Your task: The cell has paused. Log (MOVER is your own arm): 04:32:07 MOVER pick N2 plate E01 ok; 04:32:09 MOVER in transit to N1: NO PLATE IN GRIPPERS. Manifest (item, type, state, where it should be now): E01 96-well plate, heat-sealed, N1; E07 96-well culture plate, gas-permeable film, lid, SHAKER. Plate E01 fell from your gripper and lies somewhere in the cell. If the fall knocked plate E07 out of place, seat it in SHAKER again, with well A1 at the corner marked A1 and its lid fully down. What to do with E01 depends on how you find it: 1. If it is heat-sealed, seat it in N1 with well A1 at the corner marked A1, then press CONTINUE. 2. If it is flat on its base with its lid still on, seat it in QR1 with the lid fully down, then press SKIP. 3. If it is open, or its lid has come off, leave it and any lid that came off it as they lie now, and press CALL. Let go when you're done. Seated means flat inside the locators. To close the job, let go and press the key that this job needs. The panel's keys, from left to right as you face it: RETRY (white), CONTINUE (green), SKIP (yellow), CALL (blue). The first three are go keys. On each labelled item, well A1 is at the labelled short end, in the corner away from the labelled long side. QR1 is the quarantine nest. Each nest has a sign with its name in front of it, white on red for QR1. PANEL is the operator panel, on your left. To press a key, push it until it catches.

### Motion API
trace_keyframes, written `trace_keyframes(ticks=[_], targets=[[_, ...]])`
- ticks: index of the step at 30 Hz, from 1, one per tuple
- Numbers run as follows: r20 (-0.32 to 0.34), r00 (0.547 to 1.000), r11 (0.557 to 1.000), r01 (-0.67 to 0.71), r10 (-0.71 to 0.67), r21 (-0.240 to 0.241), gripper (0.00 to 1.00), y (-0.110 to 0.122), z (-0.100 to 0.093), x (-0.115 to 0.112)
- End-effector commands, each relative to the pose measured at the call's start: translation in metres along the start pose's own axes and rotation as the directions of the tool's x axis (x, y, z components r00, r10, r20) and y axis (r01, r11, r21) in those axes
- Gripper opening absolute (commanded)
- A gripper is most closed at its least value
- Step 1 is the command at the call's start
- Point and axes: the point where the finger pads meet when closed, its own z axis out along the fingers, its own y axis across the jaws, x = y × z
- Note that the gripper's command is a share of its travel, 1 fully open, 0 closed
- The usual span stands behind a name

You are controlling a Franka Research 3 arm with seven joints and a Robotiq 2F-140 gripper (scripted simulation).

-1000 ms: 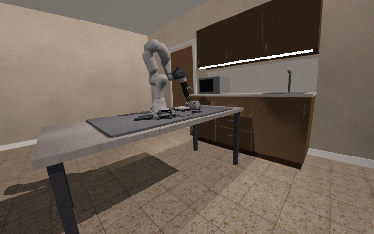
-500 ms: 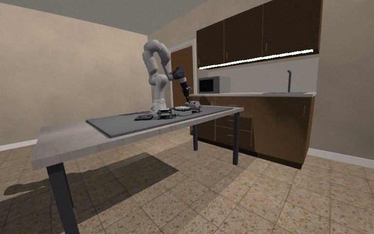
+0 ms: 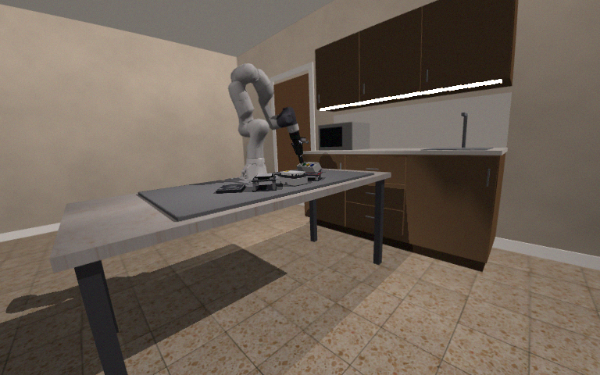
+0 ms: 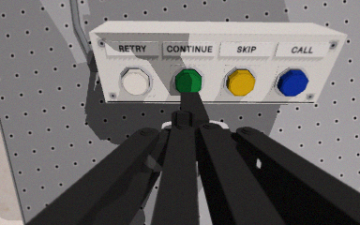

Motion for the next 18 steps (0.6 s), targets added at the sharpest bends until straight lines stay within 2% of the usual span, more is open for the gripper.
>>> trace_keyframes(ticks=[1, 18], targets=[[-0.002, 1.000, 1.000, -0.004, 0.004, 0.001, 0.10, 0.0002, 0.0004, 0.0014], [-0.002, 1.000, 1.000, -0.004, 0.004, 0.001, 0.10, 0.0002, 0.0088, 0.0036]])
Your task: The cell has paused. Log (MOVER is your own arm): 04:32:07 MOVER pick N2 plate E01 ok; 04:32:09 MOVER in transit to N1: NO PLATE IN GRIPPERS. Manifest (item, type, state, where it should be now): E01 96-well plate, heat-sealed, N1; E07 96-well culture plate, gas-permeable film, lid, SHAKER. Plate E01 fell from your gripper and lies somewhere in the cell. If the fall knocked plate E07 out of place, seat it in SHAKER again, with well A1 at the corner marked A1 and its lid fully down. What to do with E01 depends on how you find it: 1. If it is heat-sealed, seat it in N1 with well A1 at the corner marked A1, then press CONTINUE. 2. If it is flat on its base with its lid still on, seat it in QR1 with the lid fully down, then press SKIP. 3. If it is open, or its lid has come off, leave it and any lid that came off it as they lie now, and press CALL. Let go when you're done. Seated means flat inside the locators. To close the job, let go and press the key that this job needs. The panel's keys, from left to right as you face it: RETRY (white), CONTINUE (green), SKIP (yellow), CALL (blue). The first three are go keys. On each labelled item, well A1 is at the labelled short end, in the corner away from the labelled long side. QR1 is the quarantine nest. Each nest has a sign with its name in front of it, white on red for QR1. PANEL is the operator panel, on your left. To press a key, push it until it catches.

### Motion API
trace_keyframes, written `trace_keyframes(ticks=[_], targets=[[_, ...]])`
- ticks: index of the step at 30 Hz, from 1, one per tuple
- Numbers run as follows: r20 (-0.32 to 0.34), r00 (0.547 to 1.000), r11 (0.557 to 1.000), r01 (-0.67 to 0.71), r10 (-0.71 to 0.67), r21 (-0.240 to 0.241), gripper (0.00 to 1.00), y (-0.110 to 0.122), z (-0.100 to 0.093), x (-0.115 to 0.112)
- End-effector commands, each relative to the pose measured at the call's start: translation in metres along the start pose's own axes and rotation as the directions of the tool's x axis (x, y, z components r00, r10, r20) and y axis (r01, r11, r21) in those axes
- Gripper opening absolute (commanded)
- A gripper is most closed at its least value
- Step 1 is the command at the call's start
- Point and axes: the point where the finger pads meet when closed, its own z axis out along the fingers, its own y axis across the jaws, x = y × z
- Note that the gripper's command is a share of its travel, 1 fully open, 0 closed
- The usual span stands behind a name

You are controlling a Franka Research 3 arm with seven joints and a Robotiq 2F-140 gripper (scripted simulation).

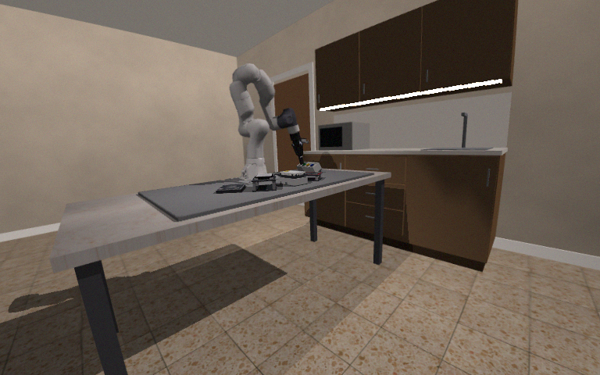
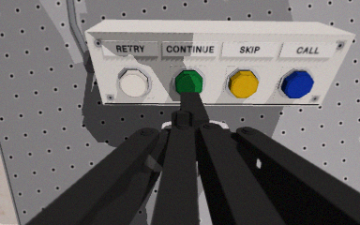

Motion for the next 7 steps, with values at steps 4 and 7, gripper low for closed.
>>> trace_keyframes(ticks=[4, 7], targets=[[-0.008, 1.000, 1.000, -0.005, 0.005, 0.002, 0.10, 0.0003, 0.0039, 0.0043], [-0.008, 1.000, 1.000, -0.005, 0.005, 0.002, 0.10, 0.0003, 0.0058, 0.0048]])
